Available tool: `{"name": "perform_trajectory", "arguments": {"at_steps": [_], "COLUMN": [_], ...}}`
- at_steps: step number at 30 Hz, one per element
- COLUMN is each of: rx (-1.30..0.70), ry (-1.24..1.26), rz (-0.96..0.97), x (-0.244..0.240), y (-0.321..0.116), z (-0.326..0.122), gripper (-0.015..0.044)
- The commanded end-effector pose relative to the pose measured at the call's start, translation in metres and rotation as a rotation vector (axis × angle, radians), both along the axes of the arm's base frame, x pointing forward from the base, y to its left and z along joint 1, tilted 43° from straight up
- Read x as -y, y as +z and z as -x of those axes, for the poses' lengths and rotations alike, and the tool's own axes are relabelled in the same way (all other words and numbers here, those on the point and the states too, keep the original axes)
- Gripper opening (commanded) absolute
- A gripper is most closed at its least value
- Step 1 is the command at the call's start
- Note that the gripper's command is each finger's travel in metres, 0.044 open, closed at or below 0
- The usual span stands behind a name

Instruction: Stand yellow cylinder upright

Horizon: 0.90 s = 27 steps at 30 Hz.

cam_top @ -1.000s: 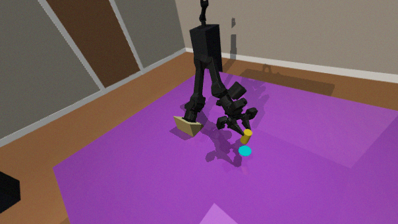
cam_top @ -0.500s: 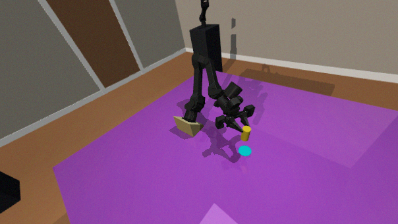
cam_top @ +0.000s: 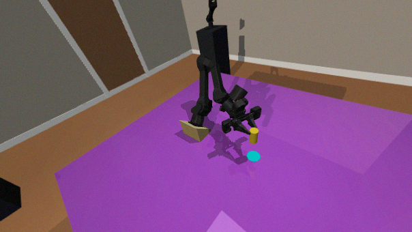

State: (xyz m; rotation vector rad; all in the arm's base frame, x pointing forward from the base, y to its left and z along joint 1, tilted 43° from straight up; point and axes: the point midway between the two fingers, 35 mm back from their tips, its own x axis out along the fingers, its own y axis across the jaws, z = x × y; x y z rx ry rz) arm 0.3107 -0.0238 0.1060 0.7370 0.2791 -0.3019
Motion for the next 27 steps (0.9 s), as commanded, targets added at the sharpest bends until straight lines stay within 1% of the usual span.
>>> {"name": "perform_trajectory", "arguments": {"at_steps": [1,13,27], "rx": [0.015,0.015,0.009], "ry": [-0.006,-0.007,-0.007], "rz": [-0.002,-0.003,-0.007], "x": [0.001,0.000,-0.024], "y": [0.003,0.002,-0.024], "z": [0.000,0.000,-0.005], "gripper": [0.0105,0.0105,0.0105]}}
